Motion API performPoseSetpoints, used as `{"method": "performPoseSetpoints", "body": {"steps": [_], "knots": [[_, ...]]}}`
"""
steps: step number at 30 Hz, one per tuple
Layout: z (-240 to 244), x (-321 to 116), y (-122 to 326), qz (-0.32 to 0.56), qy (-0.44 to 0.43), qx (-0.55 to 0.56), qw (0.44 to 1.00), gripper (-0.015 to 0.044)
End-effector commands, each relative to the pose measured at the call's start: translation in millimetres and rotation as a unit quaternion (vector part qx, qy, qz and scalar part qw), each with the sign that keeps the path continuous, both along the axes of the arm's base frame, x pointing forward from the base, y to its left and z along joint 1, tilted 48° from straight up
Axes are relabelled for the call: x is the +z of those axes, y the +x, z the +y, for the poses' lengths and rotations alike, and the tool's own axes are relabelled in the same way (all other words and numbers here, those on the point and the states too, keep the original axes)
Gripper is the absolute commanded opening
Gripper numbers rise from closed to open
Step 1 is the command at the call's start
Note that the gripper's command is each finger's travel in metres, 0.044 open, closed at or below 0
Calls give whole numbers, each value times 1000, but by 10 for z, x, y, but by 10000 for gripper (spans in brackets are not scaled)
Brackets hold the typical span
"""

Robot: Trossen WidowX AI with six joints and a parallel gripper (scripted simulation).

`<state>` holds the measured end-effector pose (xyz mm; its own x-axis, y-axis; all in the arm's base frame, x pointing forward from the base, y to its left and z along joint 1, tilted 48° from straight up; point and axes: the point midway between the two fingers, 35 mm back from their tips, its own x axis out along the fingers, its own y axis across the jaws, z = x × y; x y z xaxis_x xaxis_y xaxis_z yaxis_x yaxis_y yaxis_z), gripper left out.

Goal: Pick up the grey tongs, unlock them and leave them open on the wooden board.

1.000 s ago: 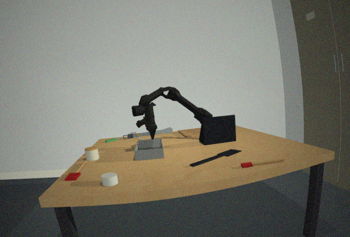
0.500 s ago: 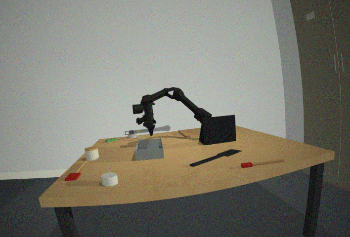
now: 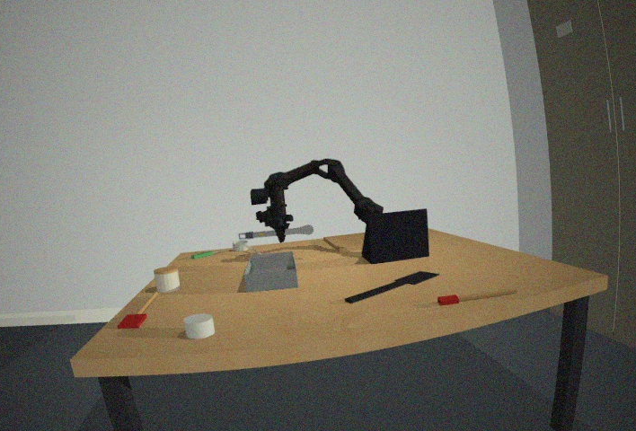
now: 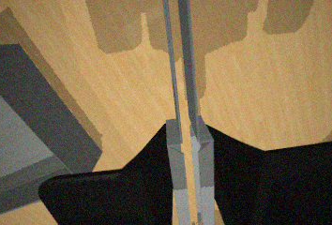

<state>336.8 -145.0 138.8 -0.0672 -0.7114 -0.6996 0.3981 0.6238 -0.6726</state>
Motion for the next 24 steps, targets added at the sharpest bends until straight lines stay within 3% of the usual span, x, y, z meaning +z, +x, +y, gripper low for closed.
{"method": "performPoseSetpoints", "body": {"steps": [1,8,24], "knots": [[-115,196,-131,-17,-7,-11,1000,-150],[-356,498,-414,-44,-21,-40,998,-150],[-747,688,-837,-71,9,-89,994,-150]]}}
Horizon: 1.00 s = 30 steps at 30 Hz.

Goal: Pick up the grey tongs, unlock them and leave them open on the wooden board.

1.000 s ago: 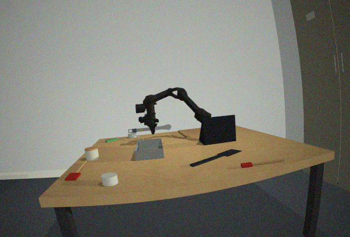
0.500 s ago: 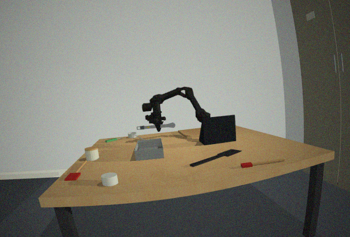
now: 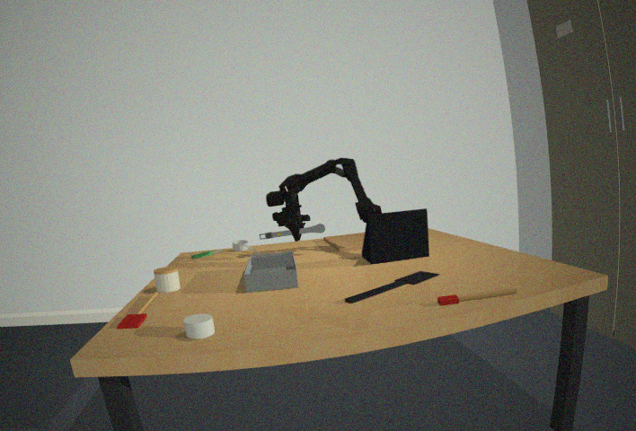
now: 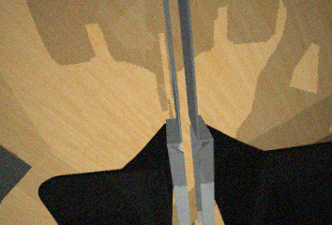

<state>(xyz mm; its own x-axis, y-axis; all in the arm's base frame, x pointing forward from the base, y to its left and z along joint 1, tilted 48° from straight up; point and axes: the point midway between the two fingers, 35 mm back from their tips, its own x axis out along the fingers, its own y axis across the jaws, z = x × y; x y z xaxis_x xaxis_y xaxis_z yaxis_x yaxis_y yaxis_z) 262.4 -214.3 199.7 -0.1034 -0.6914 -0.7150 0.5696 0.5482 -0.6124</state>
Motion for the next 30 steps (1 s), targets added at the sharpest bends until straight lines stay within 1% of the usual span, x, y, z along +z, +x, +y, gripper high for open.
{"method": "performPoseSetpoints", "body": {"steps": [1,17,30], "knots": [[-82,92,-129,-17,7,-8,1000,-150],[-461,353,-782,-67,31,-58,996,-150],[-620,587,-1345,-113,27,-94,989,-150]]}}
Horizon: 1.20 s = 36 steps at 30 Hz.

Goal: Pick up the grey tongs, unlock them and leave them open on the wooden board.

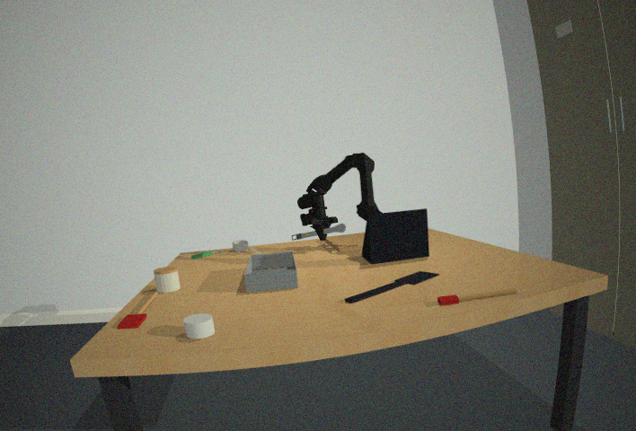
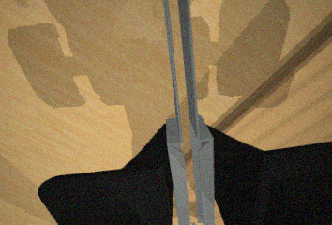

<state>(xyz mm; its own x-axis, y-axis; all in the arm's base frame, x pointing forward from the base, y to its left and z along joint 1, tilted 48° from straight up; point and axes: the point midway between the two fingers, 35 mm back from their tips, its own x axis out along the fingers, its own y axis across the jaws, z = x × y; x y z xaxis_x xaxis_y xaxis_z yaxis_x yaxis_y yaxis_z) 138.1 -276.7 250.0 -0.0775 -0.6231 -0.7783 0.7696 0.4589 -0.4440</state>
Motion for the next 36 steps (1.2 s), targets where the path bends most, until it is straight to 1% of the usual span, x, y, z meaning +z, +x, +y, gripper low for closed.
{"method": "performPoseSetpoints", "body": {"steps": [1,12,24,32,36], "knots": [[-2,103,-145,-16,-9,-5,1000,-150],[-25,308,-608,-50,-34,-35,998,-150],[55,534,-1084,-62,-71,-55,994,-150],[148,666,-1335,-61,-97,-66,991,-150],[157,677,-1354,-61,-99,-67,991,-150]]}}
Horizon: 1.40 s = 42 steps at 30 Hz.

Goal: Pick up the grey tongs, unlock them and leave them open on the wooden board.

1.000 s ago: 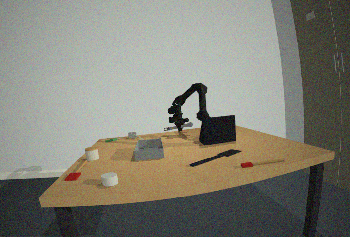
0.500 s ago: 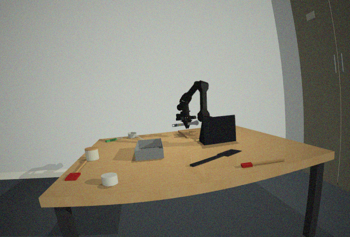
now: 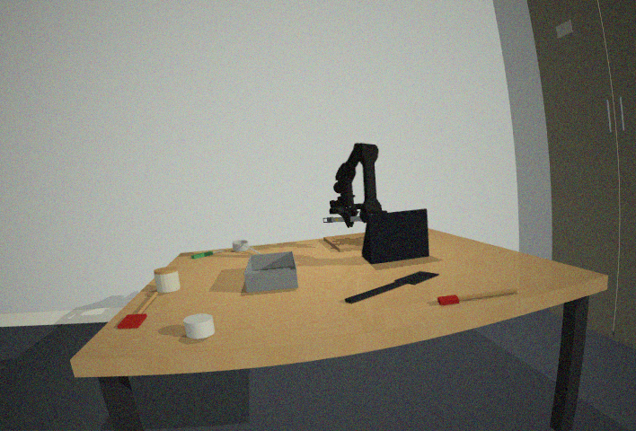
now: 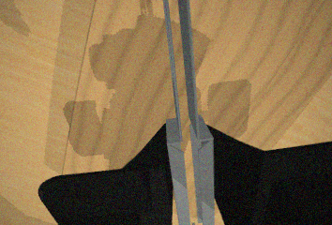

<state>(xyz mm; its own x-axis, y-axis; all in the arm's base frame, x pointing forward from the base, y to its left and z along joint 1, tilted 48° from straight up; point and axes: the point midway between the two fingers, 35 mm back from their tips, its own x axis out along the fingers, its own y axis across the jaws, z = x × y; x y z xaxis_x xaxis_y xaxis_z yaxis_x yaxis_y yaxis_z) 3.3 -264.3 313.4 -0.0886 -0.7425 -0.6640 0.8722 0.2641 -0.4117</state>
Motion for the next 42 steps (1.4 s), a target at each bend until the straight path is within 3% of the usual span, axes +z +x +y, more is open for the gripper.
{"method": "performPoseSetpoints", "body": {"steps": [1,7,25,42], "knots": [[33,43,-6,-1,-9,4,1000,-150],[19,57,-20,-23,-29,2,999,-150],[43,288,-159,-157,-209,25,965,-150],[327,439,-195,-178,-343,98,917,-150]]}}
